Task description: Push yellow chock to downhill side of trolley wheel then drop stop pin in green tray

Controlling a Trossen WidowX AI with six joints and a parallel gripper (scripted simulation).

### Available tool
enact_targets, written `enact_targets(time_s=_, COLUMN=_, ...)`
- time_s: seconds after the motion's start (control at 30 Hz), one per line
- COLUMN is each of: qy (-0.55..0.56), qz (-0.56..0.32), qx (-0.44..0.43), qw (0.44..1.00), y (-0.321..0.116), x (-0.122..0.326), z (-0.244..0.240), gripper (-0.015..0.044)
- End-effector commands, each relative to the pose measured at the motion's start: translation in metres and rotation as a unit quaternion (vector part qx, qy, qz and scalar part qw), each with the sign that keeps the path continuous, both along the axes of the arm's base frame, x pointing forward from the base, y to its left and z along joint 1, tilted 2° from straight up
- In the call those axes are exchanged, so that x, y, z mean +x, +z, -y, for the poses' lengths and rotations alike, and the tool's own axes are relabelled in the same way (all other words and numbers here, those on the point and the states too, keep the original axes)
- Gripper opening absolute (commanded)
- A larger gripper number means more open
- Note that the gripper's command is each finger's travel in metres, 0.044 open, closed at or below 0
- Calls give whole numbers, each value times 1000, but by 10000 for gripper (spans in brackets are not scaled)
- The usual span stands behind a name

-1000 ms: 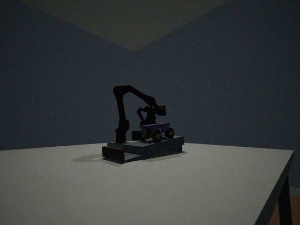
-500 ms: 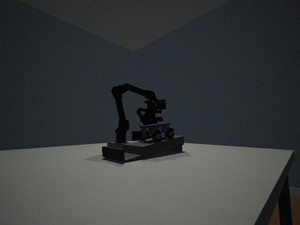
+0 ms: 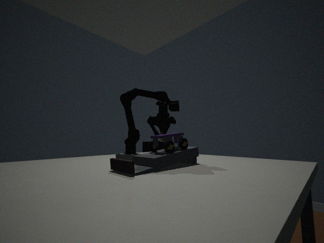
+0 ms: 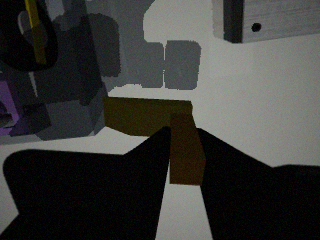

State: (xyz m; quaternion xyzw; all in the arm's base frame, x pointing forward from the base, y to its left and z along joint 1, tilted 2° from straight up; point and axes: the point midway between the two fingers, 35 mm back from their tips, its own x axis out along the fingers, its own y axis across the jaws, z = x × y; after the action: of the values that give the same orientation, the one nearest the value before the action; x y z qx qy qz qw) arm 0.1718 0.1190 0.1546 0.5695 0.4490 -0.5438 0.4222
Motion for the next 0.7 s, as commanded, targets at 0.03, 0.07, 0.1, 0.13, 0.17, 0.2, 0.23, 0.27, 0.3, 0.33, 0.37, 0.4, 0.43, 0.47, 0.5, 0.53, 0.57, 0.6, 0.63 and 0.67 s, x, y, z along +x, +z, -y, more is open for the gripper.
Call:
enact_targets(time_s=0.03, qy=2, qz=3, qx=-1, qw=1000, y=17, x=2, z=2, gripper=0)
enact_targets(time_s=0.07, qy=2, qz=3, qx=-1, qw=1000, y=20, x=2, z=2, gripper=0)
enact_targets(time_s=0.1, qy=2, qz=3, qx=-1, qw=1000, y=22, x=2, z=2, gripper=0)
enact_targets(time_s=0.13, qy=2, qz=3, qx=-1, qw=1000, y=23, x=2, z=2, gripper=0)
enact_targets(time_s=0.17, qy=2, qz=3, qx=-1, qw=1000, y=23, x=2, z=2, gripper=0)
enact_targets(time_s=0.2, qy=2, qz=3, qx=-1, qw=1000, y=23, x=2, z=2, gripper=0)
enact_targets(time_s=0.23, qy=2, qz=3, qx=-1, qw=1000, y=23, x=2, z=2, gripper=0)
enact_targets(time_s=0.27, qy=2, qz=3, qx=-1, qw=1000, y=23, x=2, z=2, gripper=0)
enact_targets(time_s=0.3, qy=2, qz=3, qx=-1, qw=1000, y=23, x=2, z=2, gripper=0)
enact_targets(time_s=0.33, qy=5, qz=4, qx=-1, qw=1000, y=23, x=2, z=2, gripper=0)
enact_targets(time_s=0.37, qy=13, qz=4, qx=-1, qw=1000, y=23, x=2, z=2, gripper=0)
enact_targets(time_s=0.4, qy=24, qz=4, qx=-1, qw=1000, y=23, x=2, z=3, gripper=0)
enact_targets(time_s=0.43, qy=40, qz=5, qx=-1, qw=999, y=23, x=2, z=3, gripper=0)
enact_targets(time_s=0.47, qy=56, qz=6, qx=-1, qw=998, y=23, x=2, z=3, gripper=0)
enact_targets(time_s=0.5, qy=73, qz=7, qx=-1, qw=997, y=23, x=2, z=3, gripper=0)
enact_targets(time_s=0.53, qy=90, qz=7, qx=-1, qw=996, y=23, x=2, z=3, gripper=0)
enact_targets(time_s=0.57, qy=107, qz=8, qx=-1, qw=994, y=23, x=2, z=3, gripper=0)
enact_targets(time_s=0.6, qy=124, qz=9, qx=-1, qw=992, y=23, x=2, z=3, gripper=0)
enact_targets(time_s=0.63, qy=140, qz=10, qx=-1, qw=990, y=23, x=2, z=3, gripper=0)
enact_targets(time_s=0.67, qy=157, qz=11, qx=-1, qw=988, y=23, x=2, z=3, gripper=0)
